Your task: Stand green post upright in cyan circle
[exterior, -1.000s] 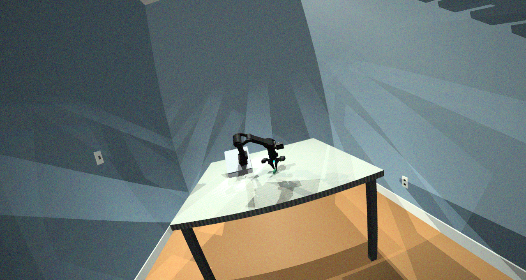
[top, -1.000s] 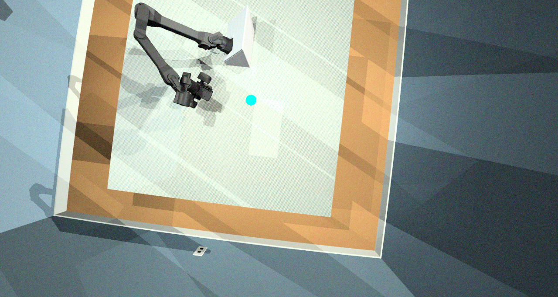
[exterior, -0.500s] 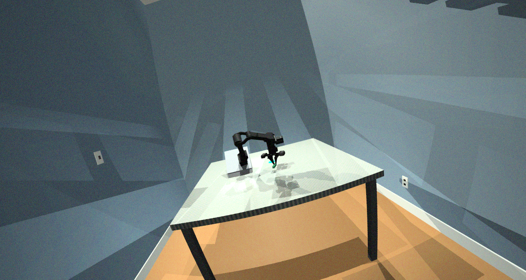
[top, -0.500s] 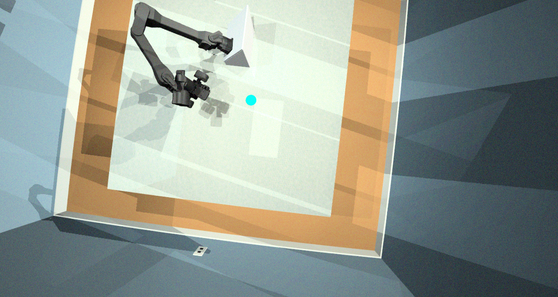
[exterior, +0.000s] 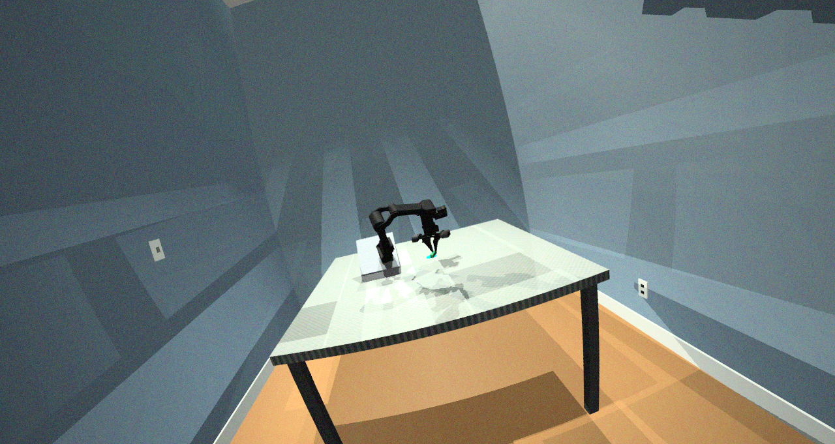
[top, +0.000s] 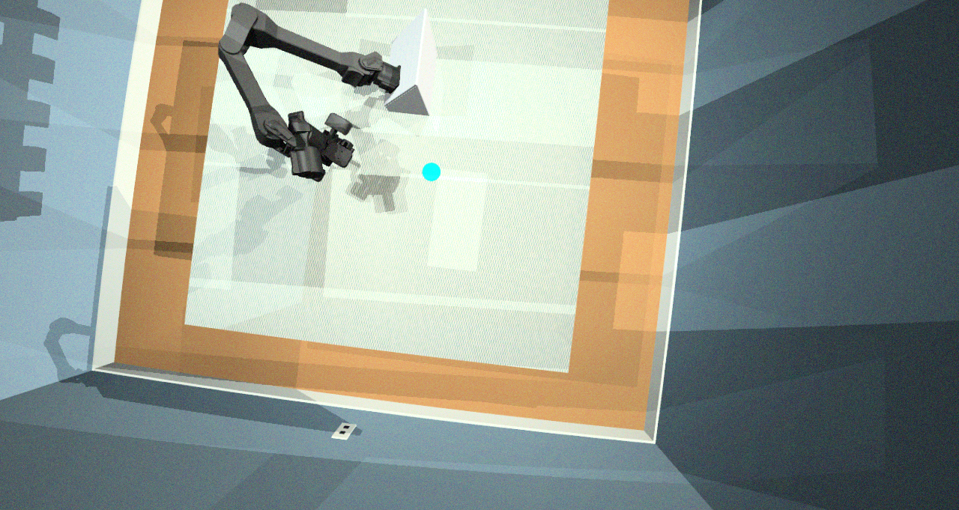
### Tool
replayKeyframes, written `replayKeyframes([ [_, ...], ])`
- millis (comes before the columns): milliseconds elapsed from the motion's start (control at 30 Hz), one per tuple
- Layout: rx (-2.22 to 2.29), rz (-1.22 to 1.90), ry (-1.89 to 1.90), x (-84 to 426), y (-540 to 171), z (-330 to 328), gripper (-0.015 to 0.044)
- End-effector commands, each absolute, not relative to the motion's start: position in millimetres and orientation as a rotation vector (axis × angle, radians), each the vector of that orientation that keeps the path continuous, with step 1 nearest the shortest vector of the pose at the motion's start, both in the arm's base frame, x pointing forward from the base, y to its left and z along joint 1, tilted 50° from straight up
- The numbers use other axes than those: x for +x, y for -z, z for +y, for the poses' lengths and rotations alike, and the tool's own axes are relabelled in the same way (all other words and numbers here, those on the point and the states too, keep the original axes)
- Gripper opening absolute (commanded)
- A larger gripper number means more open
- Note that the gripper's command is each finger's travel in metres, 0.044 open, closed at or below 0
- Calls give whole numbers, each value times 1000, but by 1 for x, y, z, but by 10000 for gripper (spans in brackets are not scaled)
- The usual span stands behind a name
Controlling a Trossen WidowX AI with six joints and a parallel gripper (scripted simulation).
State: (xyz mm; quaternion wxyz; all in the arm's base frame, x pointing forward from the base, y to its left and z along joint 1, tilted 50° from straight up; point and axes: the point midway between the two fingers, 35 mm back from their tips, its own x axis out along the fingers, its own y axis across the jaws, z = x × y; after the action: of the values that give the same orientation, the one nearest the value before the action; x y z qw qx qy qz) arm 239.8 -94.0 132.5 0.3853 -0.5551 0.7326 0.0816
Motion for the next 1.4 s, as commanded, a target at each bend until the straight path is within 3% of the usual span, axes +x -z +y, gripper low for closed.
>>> replayKeyframes([
  [0, -1412, 1867, -204, 239, -143, -83, 23],
  [1367, -1404, 1845, -240, 278, -87, -1, 23],
])
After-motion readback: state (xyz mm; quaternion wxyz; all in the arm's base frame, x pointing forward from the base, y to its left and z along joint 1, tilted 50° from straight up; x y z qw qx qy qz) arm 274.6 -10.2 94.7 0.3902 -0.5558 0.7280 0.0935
